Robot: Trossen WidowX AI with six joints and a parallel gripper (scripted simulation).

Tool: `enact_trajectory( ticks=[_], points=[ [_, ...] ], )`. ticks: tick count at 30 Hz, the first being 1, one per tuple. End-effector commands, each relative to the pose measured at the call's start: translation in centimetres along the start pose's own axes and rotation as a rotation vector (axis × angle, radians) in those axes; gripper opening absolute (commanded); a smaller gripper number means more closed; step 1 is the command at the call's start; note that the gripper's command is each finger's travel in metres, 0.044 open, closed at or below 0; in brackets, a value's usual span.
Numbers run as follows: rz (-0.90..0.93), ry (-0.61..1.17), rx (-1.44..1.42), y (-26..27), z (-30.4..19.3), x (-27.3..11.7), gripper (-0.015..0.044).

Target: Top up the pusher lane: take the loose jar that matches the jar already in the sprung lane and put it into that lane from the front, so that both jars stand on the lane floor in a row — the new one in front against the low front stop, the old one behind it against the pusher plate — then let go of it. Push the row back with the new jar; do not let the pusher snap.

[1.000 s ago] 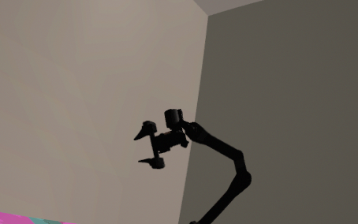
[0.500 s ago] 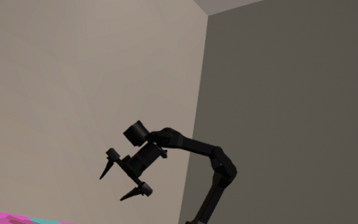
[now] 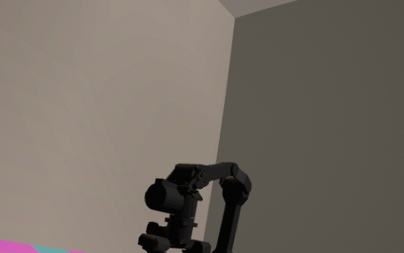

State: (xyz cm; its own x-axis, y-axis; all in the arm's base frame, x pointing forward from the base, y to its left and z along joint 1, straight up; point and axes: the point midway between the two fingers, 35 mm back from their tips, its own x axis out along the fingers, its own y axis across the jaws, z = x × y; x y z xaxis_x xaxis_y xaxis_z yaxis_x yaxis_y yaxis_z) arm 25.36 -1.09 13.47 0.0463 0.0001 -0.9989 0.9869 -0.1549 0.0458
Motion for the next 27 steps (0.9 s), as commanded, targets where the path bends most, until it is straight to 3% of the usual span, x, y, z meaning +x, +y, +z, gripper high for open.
enact_trajectory(
  ticks=[1,16,27],
  points=[
    [-0.019,0.002,-0.01,-0.5,-0.4,0.4,0.044],
    [-0.02,0.002,-0.01,-0.8,-0.2,5.2,0.044],
    [-0.02,0.002,-0.01,-0.7,-0.3,6.6,0.044]
  ],
)
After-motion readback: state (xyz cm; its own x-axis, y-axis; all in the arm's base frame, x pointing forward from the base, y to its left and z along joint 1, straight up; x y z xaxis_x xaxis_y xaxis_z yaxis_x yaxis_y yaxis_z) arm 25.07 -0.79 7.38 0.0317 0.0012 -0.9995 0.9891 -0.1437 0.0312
